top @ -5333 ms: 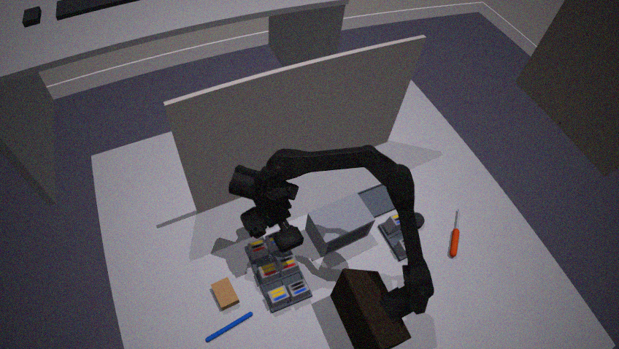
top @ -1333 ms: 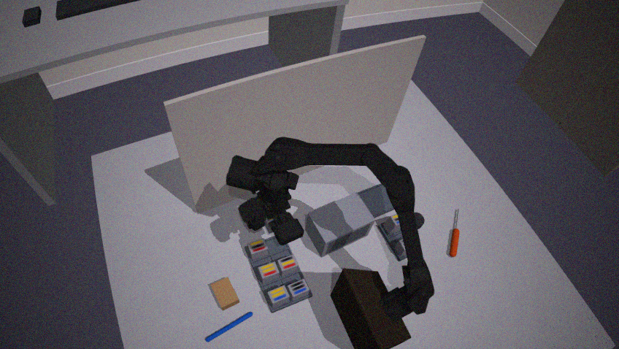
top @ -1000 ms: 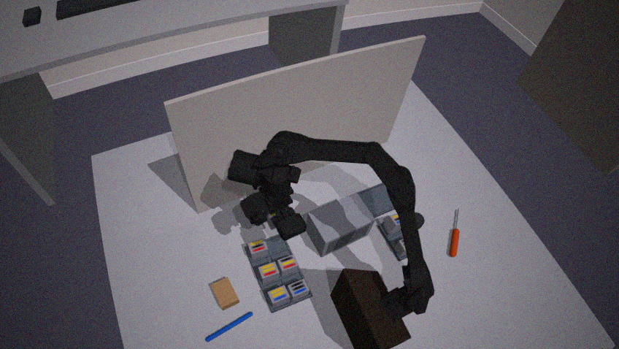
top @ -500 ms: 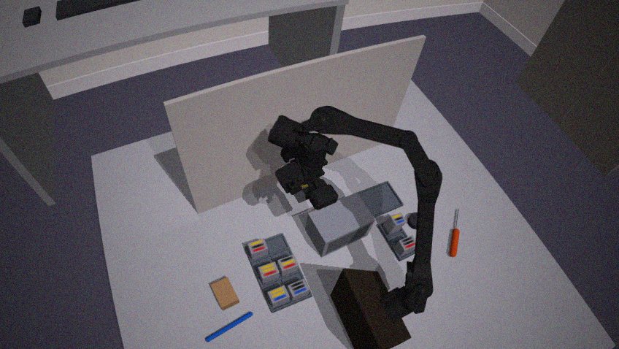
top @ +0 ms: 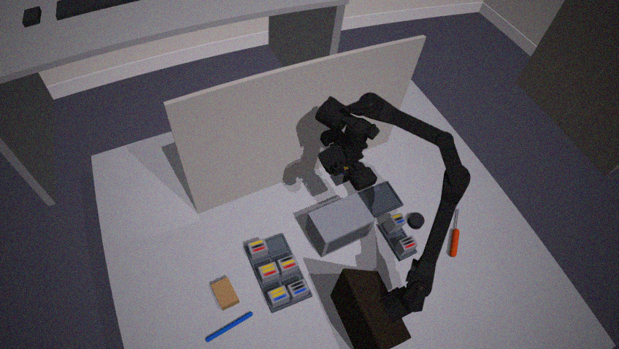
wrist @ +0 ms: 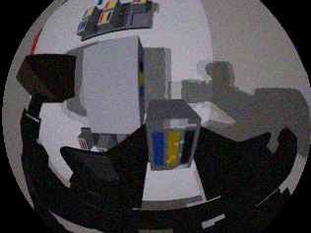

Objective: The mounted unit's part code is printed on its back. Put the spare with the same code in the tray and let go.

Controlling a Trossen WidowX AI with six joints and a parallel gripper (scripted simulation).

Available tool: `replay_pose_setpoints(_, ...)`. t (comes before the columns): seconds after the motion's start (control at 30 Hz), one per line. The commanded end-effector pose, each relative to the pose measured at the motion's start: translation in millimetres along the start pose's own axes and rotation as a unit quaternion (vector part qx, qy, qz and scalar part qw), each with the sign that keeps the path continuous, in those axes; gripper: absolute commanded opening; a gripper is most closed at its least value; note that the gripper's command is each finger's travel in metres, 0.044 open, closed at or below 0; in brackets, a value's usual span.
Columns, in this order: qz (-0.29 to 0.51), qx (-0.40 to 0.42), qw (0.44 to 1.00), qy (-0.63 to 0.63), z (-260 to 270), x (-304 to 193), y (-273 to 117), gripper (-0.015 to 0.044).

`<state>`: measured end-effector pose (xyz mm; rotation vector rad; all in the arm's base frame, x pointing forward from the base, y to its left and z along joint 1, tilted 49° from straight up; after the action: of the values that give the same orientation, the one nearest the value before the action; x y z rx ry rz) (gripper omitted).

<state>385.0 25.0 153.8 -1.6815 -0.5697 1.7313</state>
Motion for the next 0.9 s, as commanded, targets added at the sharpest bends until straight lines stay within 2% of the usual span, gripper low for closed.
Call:
replay_pose_setpoints(0.0,0.006,0.000,1.000,0.000,9,-35,-1,0.0000)
replay_pose_setpoints(0.47,0.027,0.009,1.000,0.006,49,-131,2,0.0000)
replay_pose_setpoints(0.87,0.027,0.010,1.000,0.006,51,-135,6,0.0000)
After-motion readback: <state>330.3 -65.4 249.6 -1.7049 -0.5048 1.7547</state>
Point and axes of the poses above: the point midway between the two fingers, 35 mm back from their tips, its own y axis out along the fingers, its own z axis across the jaws, x = y × z, the point moved 9 cm from there along -y, back along the fingers, and after that the axes turned 2 degrees about -y, right-handed, at the moved point
